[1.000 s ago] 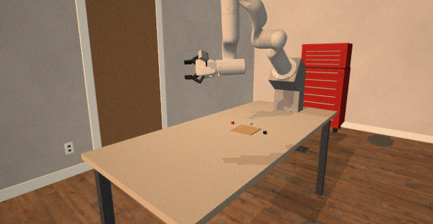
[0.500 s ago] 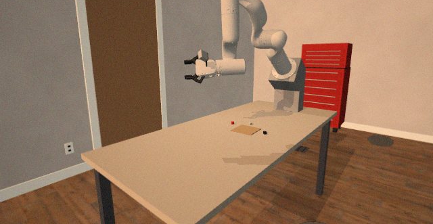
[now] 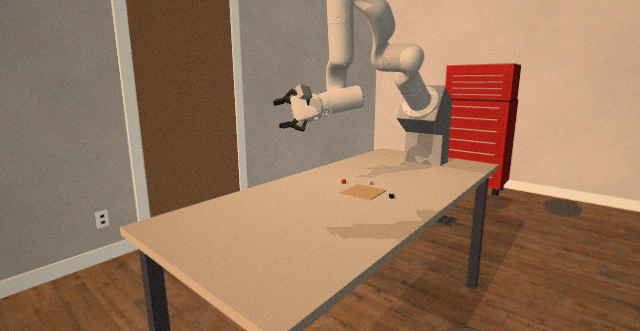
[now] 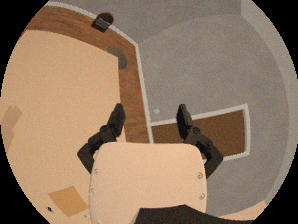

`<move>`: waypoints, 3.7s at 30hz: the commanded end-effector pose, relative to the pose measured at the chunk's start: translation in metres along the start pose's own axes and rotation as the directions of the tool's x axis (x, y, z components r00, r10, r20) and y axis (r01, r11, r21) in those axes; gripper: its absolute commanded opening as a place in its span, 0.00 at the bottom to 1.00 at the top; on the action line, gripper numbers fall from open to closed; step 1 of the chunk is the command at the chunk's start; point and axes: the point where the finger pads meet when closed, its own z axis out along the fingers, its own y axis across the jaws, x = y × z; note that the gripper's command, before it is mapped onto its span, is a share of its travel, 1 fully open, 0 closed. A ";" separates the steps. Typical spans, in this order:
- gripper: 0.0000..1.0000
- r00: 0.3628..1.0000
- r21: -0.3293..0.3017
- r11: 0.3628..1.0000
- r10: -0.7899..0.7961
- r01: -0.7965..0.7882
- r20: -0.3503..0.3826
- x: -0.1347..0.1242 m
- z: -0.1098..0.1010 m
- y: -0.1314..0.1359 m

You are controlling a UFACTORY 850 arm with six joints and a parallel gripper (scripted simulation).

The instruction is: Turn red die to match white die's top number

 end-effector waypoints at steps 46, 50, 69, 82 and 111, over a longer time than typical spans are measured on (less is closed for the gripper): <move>1.00 0.665 0.789 -0.056 -0.503 0.612 -0.552 -0.239 -0.245 -0.130; 1.00 0.629 0.773 -0.154 -0.497 0.615 -0.599 -0.257 -0.267 -0.123; 1.00 0.618 0.768 -0.180 -0.494 0.615 -0.612 -0.262 -0.272 -0.120; 1.00 0.619 0.768 -0.180 -0.493 0.615 -0.611 -0.288 -0.262 -0.165; 1.00 0.619 0.768 -0.180 -0.493 0.615 -0.611 -0.318 -0.250 -0.216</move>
